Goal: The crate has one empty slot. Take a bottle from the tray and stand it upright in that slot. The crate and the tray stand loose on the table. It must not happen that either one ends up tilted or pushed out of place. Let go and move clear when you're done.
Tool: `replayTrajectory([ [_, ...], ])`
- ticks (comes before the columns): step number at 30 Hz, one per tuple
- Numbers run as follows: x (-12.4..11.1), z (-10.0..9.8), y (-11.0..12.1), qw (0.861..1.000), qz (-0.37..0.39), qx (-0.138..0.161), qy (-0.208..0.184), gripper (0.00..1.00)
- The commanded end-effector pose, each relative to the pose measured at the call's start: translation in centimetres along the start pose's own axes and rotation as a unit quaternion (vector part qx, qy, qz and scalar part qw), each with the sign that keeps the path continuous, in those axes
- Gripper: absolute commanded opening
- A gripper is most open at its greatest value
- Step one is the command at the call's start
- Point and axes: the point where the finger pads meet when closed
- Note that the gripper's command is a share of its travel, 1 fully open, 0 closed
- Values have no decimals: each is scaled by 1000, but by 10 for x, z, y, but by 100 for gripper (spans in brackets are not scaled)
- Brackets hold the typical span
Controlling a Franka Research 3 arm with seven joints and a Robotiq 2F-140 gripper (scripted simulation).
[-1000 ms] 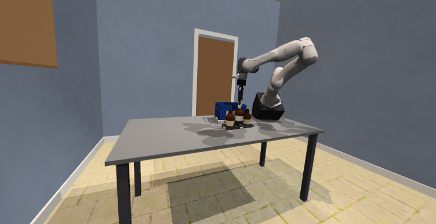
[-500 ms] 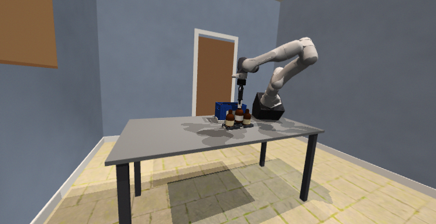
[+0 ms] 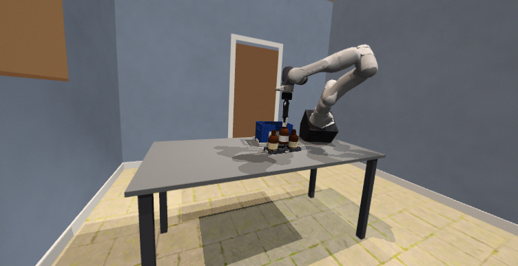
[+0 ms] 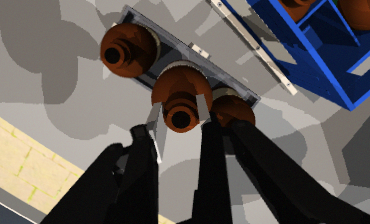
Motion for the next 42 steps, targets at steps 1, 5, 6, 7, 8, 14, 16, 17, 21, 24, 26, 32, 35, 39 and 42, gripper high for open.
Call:
replayTrajectory([
  [1,1,-6,-1,1000,2,0,1,0],
  [5,1,-11,-1,1000,2,0,1,0],
  [6,1,-12,-1,1000,2,0,1,0],
  [7,1,-14,-1,1000,2,0,1,0],
  [8,1,-15,-1,1000,2,0,1,0],
  [14,2,-20,-2,1000,2,0,1,0],
  [16,2,-22,-2,1000,2,0,1,0],
  [17,2,-23,-2,1000,2,0,1,0],
  [21,2,-26,-2,1000,2,0,1,0],
  [24,2,-29,-2,1000,2,0,1,0],
  [26,2,-30,-2,1000,2,0,1,0],
  [32,2,-32,-2,1000,2,0,1,0],
  [35,2,-33,-2,1000,2,0,1,0],
  [39,2,-33,-2,1000,2,0,1,0],
  [42,2,-33,-2,1000,2,0,1,0],
])
Point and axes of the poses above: the point where the finger pads meet when closed, its own z axis out along the fingers, its own y axis across the jaws, x = y × z, and after that the axes turned 10 degrees about z, right-handed
